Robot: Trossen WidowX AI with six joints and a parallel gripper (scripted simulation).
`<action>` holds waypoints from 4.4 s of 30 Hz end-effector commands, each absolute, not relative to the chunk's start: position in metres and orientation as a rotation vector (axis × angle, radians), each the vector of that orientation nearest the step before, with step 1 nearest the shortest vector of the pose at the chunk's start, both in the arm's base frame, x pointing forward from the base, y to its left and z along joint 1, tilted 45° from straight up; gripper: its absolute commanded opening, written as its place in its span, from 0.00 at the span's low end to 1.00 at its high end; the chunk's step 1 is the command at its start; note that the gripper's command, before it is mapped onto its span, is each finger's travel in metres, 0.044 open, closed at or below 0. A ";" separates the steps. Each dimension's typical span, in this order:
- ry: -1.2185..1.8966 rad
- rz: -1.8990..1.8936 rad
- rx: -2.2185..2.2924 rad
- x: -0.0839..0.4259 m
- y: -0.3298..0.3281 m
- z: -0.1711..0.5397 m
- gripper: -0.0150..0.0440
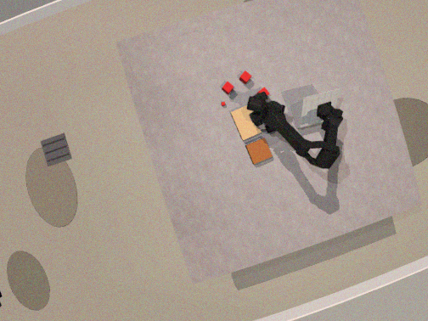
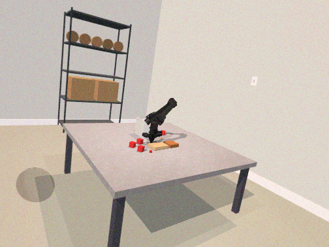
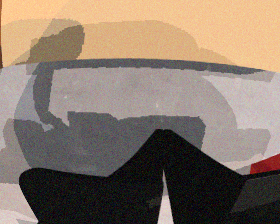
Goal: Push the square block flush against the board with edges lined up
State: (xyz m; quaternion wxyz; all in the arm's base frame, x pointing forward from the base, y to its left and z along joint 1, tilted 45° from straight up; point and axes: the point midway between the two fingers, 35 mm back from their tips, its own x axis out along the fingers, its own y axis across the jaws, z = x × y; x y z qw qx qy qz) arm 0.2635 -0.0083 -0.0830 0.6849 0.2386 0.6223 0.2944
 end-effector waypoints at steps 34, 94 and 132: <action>1.403 0.627 0.524 0.389 -0.051 -0.028 0.25; 1.376 0.659 0.520 0.446 -0.002 -0.055 0.25; 1.524 0.352 0.853 0.431 -0.066 -0.039 0.25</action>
